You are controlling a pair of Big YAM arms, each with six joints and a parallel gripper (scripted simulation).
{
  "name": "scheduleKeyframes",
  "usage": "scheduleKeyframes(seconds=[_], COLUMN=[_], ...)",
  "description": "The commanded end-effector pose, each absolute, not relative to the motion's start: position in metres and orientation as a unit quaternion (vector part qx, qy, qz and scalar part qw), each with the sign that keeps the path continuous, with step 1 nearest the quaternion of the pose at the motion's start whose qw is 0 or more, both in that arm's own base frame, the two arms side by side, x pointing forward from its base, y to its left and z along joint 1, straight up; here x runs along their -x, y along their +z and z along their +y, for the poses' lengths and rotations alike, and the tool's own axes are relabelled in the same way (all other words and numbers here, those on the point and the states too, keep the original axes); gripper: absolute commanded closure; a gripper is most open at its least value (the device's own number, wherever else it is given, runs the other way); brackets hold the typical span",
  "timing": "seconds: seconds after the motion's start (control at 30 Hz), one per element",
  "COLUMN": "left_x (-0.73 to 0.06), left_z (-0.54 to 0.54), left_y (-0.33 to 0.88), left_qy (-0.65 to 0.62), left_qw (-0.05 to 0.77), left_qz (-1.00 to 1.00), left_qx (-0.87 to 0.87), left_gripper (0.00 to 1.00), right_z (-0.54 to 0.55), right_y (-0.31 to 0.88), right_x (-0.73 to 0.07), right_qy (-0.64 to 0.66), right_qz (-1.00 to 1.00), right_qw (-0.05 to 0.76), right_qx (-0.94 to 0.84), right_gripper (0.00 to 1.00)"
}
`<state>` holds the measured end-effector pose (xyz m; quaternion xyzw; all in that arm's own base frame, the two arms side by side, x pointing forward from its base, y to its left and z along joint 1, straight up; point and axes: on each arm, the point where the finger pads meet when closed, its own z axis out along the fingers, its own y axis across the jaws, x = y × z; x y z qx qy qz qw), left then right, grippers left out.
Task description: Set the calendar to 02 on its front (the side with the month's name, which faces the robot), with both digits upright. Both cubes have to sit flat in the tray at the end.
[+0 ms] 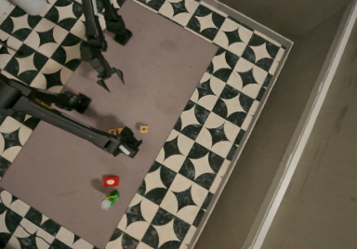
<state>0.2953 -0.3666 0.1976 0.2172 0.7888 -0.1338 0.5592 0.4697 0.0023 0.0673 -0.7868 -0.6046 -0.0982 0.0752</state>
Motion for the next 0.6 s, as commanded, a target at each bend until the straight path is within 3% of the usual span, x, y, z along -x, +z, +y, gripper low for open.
scheduleKeyframes(seconds=[0.0, 0.2, 0.3, 0.57], left_x=[-0.302, -0.302, -0.303, -0.296], left_z=[-0.380, -0.380, -0.380, -0.396], left_y=[0.224, 0.224, 0.225, 0.226], left_qy=[-0.151, -0.151, -0.152, -0.188], left_qw=[0.572, 0.572, 0.575, 0.568], left_qz=[0.780, 0.780, 0.778, 0.755], left_qx=[-0.202, -0.202, -0.203, -0.270], left_gripper=[0.00, 0.00, 0.00, 0.00], right_z=[0.003, 0.003, 0.003, -0.008], right_y=[0.074, 0.072, 0.075, 0.073], right_x=[-0.475, -0.473, -0.469, -0.453], right_qy=[-0.107, -0.103, -0.108, -0.106], right_qz=[-0.600, -0.599, -0.627, -0.736], right_qw=[0.066, 0.071, 0.063, 0.043], right_qx=[0.790, 0.791, 0.769, 0.667], right_gripper=[0.00, 0.00, 0.31, 0.31])
